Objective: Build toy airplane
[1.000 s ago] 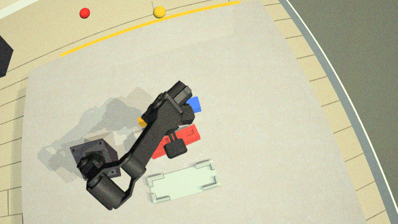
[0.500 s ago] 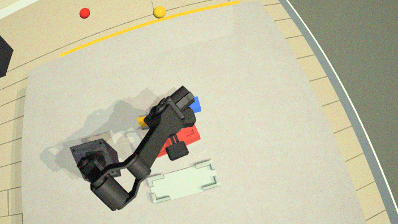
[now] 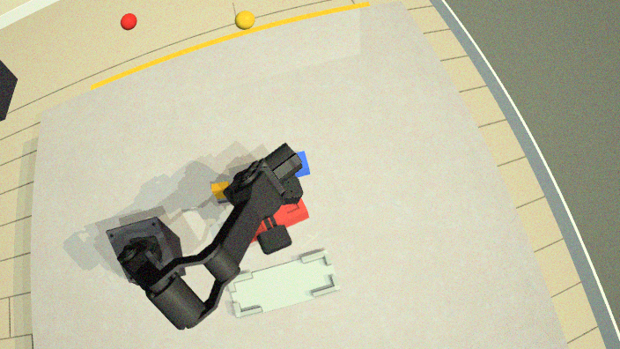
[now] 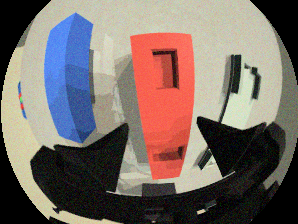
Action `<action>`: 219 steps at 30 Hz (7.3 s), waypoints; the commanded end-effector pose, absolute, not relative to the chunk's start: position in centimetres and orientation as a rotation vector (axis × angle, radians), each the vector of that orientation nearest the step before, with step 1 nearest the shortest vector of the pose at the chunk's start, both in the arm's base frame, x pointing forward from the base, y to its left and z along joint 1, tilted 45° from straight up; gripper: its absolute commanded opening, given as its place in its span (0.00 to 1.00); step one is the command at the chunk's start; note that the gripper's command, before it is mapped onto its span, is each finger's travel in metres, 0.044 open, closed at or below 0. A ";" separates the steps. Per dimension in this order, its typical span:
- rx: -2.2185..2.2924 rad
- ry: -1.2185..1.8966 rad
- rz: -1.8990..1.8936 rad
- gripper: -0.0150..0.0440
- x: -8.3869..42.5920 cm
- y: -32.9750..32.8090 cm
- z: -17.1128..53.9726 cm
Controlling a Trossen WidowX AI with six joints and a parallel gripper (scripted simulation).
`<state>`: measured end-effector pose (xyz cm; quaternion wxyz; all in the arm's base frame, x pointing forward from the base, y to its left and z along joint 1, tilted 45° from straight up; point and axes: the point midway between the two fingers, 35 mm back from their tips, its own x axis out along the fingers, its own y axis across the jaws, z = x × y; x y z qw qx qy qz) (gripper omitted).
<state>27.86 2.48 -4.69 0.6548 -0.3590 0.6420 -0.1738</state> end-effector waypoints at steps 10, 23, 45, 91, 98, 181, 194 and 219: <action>-0.826 1.464 -0.396 0.58 27.6 2.1 -5.0; -0.823 1.467 -0.391 0.25 27.8 3.0 -4.3; -0.819 1.467 -0.384 0.25 27.5 7.9 0.2; -0.757 1.448 -0.415 0.25 28.8 4.1 6.8; -0.744 1.440 -0.431 0.25 29.1 2.0 7.6; -0.713 1.416 -0.493 0.35 29.6 -6.4 6.9; -0.713 1.416 -0.493 0.84 29.6 -6.4 6.9; -0.719 1.422 -0.489 1.00 28.8 1.3 14.2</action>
